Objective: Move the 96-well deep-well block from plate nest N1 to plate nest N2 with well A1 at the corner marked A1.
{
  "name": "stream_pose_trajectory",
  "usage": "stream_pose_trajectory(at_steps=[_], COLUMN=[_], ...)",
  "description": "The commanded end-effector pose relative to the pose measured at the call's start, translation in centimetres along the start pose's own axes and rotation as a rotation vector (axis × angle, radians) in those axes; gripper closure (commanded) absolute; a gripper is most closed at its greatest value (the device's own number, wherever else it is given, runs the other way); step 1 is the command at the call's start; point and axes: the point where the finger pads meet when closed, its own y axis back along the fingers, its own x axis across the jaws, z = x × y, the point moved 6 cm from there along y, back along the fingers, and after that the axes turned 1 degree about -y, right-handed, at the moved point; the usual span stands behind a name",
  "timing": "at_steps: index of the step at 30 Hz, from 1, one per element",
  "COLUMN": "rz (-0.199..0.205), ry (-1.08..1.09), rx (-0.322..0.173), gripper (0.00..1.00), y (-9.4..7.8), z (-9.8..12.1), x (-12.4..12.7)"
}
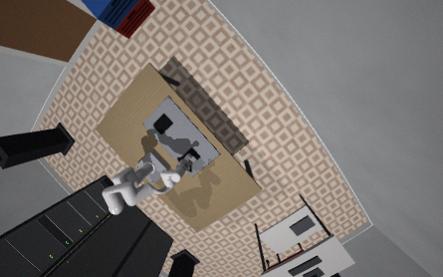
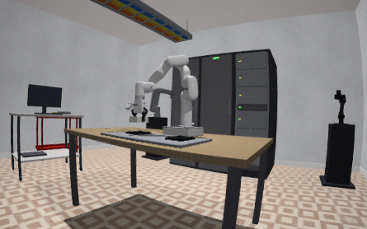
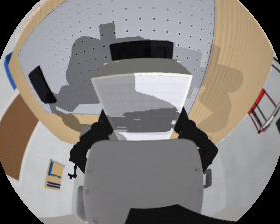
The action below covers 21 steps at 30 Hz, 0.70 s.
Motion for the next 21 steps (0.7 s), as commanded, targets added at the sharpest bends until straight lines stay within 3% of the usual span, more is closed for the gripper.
stream_pose_trajectory(at_steps=[1,18,21], rz=[0.002,0.002,0.001], ry=[0.000,0.000,-0.032], rx=[0.003,0.003,0.003], gripper=[1.00,1.00,1.00], y=[0.6,1.5,1.5], z=[-0.1,-0.1,-0.2], x=[0.0,0.0,-1.0])
